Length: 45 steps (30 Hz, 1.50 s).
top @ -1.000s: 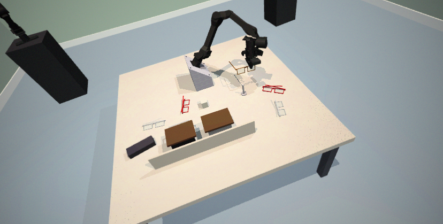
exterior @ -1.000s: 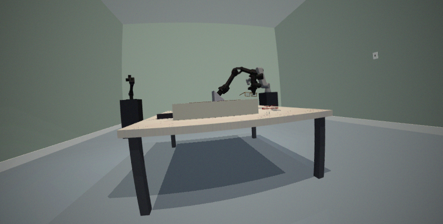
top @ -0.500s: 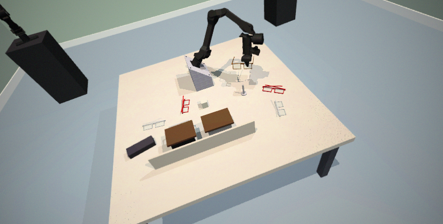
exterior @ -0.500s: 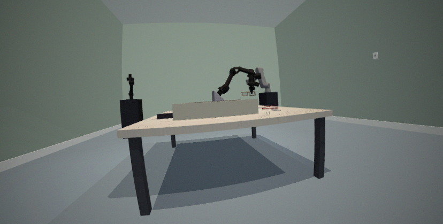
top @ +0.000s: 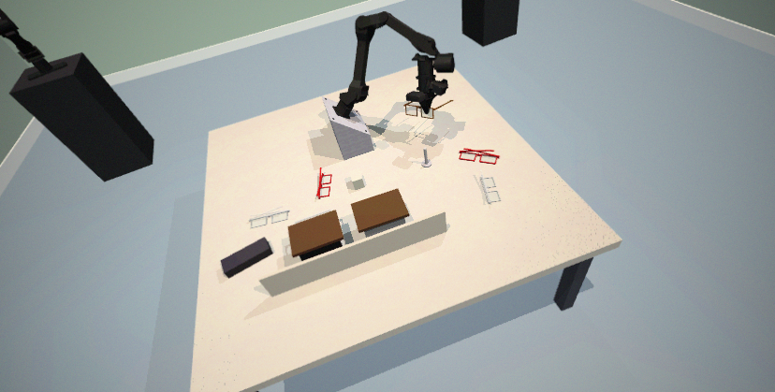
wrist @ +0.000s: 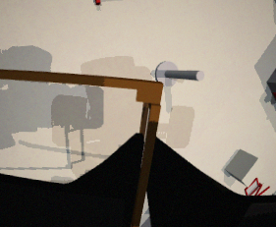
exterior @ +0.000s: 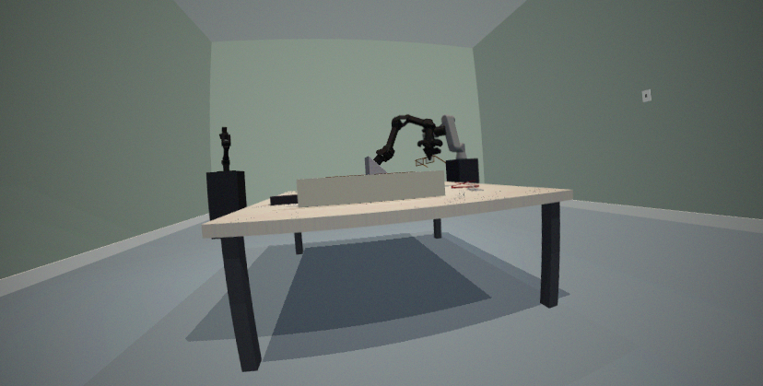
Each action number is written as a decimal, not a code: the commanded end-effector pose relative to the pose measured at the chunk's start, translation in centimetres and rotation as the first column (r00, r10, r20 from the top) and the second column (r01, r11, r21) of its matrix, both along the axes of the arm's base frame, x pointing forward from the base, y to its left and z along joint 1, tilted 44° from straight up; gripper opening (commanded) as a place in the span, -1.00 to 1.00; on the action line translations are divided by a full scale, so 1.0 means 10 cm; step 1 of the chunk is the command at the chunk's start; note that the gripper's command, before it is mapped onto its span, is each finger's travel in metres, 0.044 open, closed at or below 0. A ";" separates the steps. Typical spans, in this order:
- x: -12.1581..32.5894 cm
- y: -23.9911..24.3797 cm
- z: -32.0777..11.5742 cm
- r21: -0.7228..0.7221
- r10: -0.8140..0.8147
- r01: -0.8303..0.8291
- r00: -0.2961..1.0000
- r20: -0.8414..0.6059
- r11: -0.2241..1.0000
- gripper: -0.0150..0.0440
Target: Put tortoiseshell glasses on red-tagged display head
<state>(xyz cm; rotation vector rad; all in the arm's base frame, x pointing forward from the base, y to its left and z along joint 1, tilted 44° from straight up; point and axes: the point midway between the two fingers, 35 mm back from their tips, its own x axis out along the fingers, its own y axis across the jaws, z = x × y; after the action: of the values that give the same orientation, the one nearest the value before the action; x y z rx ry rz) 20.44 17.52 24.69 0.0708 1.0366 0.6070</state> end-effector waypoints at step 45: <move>-0.45 -0.64 -0.32 0.138 -0.700 0.989 0.141 -0.700 0.061 -0.49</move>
<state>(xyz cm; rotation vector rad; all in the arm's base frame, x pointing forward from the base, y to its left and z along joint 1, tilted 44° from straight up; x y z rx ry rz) 16.20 11.70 21.97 1.3606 1.0034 -0.3064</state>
